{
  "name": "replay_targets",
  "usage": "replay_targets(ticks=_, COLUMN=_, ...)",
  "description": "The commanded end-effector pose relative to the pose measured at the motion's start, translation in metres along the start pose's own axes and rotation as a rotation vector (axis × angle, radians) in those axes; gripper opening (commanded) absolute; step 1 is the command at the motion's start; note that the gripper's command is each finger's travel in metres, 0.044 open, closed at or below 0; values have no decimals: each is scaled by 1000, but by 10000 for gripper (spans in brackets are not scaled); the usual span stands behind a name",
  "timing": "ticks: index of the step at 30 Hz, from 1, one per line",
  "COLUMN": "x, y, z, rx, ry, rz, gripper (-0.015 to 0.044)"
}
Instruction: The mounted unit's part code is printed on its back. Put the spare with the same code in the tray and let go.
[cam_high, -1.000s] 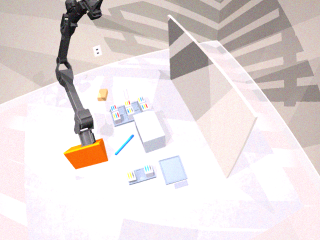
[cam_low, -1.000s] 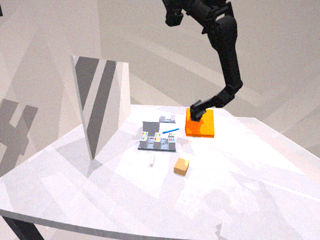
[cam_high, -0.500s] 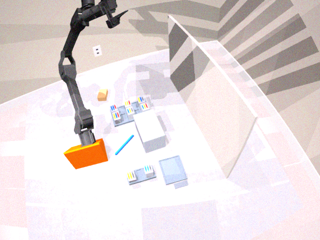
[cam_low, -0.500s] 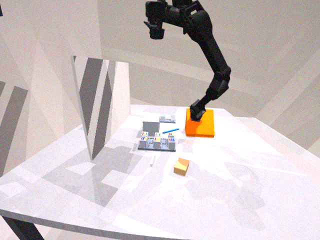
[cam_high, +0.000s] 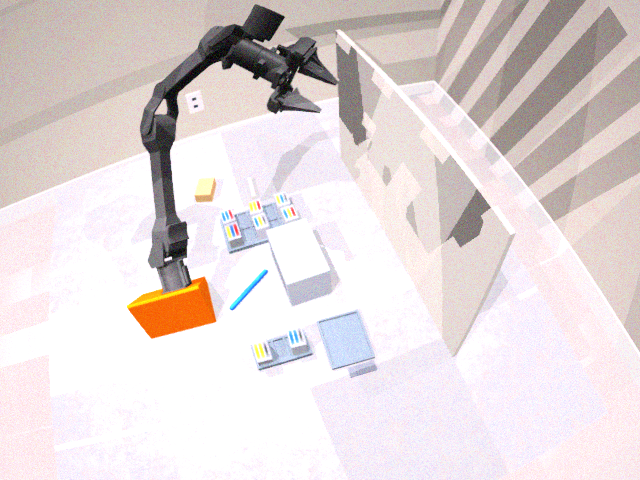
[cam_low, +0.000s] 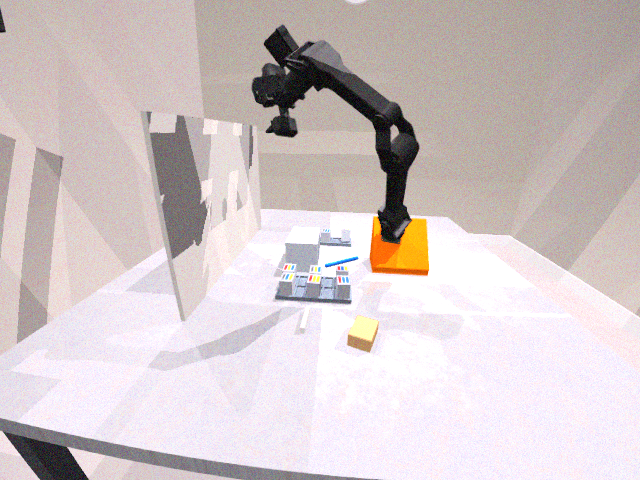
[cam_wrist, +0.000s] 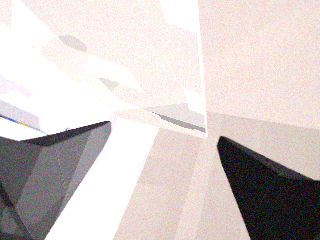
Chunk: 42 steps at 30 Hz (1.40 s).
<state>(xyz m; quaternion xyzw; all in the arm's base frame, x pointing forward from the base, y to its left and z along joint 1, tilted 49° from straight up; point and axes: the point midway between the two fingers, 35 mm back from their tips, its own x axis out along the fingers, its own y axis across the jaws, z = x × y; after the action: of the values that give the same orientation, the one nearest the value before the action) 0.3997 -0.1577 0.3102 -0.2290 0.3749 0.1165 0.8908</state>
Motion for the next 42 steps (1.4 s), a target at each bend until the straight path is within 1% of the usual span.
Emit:
replay_targets(ticks=1, x=56, y=46, z=-20, rx=135, ry=80, rz=277, gripper=440)
replay_targets(ticks=7, x=109, y=117, z=-46, rx=339, ry=232, rz=642, gripper=440)
replay_targets(ticks=11, x=131, y=167, z=-61, rx=506, ry=371, rz=880, gripper=440)
replay_targets(ticks=13, x=137, y=185, z=-66, rx=574, ry=431, rz=962, gripper=440)
replay_targets(ticks=36, x=138, y=187, z=-67, rx=583, ry=439, rz=972, gripper=440)
replay_targets(ticks=38, x=132, y=195, z=-58, rx=510, ry=401, rz=985, gripper=440)
replay_targets(ticks=42, x=96, y=240, z=-17, rx=102, ry=179, rz=1044, gripper=440)
